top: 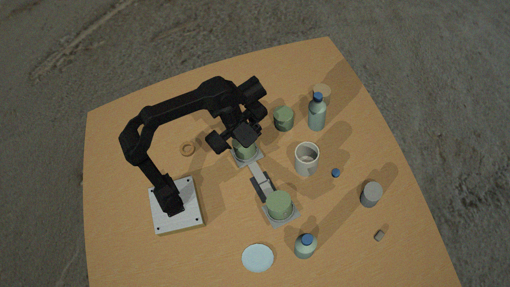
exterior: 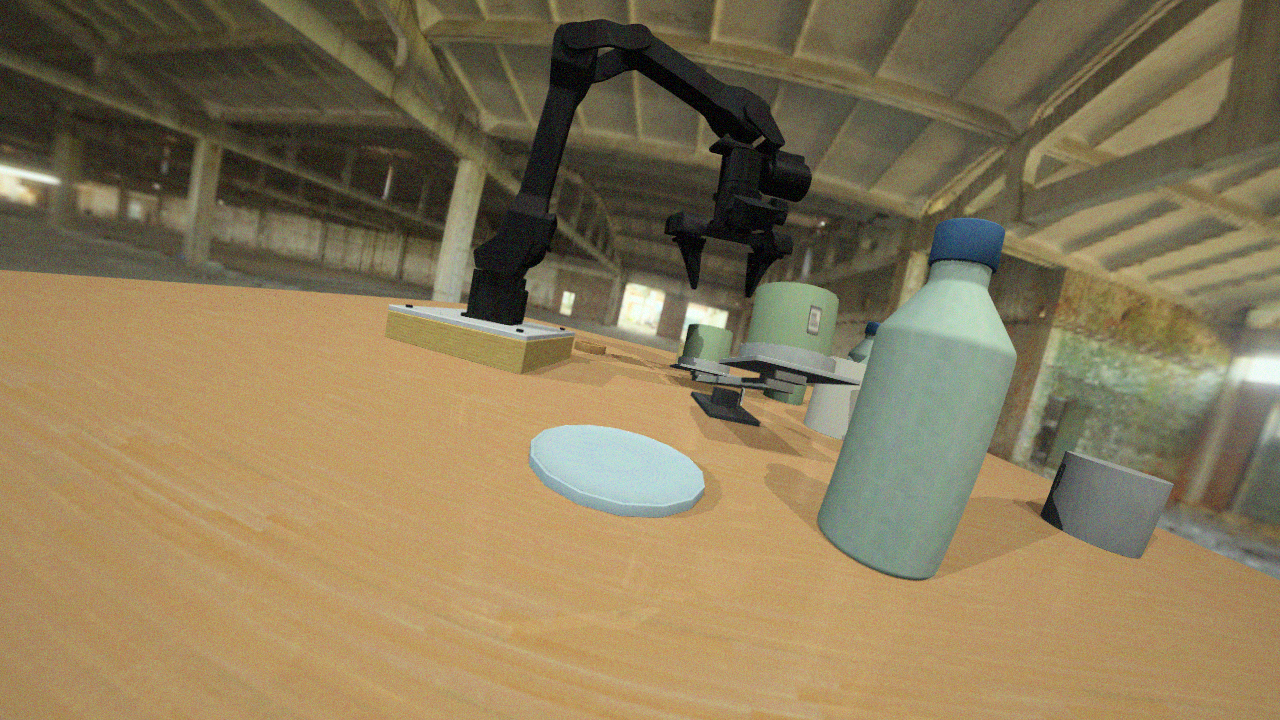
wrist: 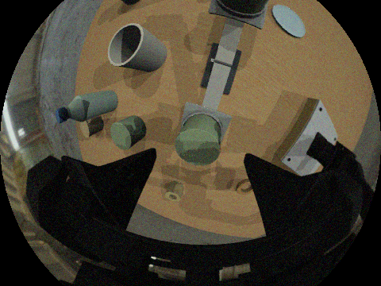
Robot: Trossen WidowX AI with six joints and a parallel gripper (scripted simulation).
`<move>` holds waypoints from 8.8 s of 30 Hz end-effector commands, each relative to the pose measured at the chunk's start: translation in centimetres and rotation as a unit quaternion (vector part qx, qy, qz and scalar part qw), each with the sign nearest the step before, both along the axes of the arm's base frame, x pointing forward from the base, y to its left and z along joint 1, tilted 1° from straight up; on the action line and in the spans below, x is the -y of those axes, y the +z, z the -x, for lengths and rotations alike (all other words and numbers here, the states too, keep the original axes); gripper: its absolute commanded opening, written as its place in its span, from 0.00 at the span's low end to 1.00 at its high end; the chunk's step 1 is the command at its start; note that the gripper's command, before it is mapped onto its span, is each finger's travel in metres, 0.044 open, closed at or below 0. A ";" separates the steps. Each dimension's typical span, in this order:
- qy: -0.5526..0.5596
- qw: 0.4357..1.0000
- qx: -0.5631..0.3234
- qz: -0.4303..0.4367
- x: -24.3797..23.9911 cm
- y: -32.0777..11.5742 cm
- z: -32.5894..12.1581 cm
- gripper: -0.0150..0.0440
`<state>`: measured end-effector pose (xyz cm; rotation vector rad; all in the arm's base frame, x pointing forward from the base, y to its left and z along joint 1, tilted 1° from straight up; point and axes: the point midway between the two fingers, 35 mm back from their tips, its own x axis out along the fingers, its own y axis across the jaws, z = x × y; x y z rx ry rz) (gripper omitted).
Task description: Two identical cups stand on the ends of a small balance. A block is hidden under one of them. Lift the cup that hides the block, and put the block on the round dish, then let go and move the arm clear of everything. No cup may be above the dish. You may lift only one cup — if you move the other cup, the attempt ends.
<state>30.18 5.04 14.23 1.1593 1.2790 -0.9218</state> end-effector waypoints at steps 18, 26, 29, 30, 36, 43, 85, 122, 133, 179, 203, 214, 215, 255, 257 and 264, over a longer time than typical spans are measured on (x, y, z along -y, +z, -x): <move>-0.114 0.991 -0.057 0.035 -2.6 -3.9 -0.8 1.00; -0.114 0.991 -0.057 0.035 -2.6 -4.8 -0.9 1.00; -0.114 0.991 -0.057 0.034 -2.6 -5.3 -0.9 1.00; -0.114 0.991 -0.057 0.034 -2.6 -5.4 -0.9 1.00; -0.114 0.991 -0.057 0.034 -2.7 -6.4 -1.0 1.00; -0.114 0.991 -0.057 0.034 -2.7 -7.5 -1.0 1.00; -0.114 0.991 -0.057 0.034 -2.7 -8.6 -1.1 0.25; -0.114 0.991 -0.057 0.034 -2.8 -3.9 -1.6 0.25; -0.114 0.991 -0.057 0.034 -2.8 -2.5 -1.6 0.25; -0.115 0.991 -0.061 0.038 -2.5 2.6 -0.9 0.25; -0.115 0.991 -0.061 0.038 -2.5 2.6 -0.9 0.25; -0.115 0.991 -0.061 0.038 -2.5 2.6 -0.9 0.25; -0.115 0.991 -0.061 0.038 -2.5 2.6 -0.9 0.25; -0.113 0.991 -0.059 0.030 -14.7 -6.4 3.9 0.25; -0.113 0.991 -0.059 0.030 -14.7 -6.5 3.9 0.25; -0.113 0.991 -0.059 0.030 -14.8 -9.0 3.8 0.25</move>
